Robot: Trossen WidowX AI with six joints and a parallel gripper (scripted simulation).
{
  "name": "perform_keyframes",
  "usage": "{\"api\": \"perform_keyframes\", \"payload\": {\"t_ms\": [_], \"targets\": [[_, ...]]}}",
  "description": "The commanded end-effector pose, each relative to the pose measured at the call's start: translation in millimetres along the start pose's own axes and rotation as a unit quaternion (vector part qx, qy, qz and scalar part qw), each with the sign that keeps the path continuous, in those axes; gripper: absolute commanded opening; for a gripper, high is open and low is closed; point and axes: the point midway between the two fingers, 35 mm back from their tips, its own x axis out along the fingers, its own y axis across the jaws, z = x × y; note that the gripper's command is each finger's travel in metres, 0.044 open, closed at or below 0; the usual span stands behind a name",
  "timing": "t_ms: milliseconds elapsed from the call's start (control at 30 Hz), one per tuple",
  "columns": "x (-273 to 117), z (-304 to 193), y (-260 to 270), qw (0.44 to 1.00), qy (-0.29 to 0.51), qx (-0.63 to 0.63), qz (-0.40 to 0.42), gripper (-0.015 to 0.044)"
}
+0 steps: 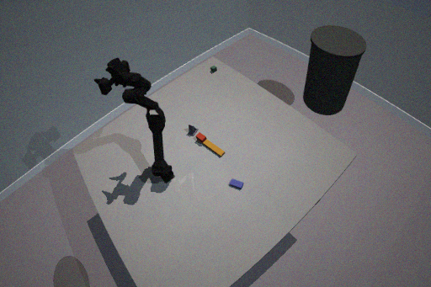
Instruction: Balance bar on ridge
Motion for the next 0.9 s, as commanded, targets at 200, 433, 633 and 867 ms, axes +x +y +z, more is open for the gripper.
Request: {"api": "perform_keyframes", "payload": {"t_ms": [200, 433, 633, 867], "targets": [[6.3, 11.0, 34.4, 0.999, -0.022, 0.001, 0.032, 0.0315], [6.3, 25.1, 81.4, 0.995, -0.054, 0.006, 0.081, 0.0315], [-1.7, 36.5, 123.5, 0.988, -0.085, 0.015, 0.132, 0.0315], [-17.3, 47.0, 165.4, 0.974, -0.122, 0.027, 0.191, 0.0315]]}}
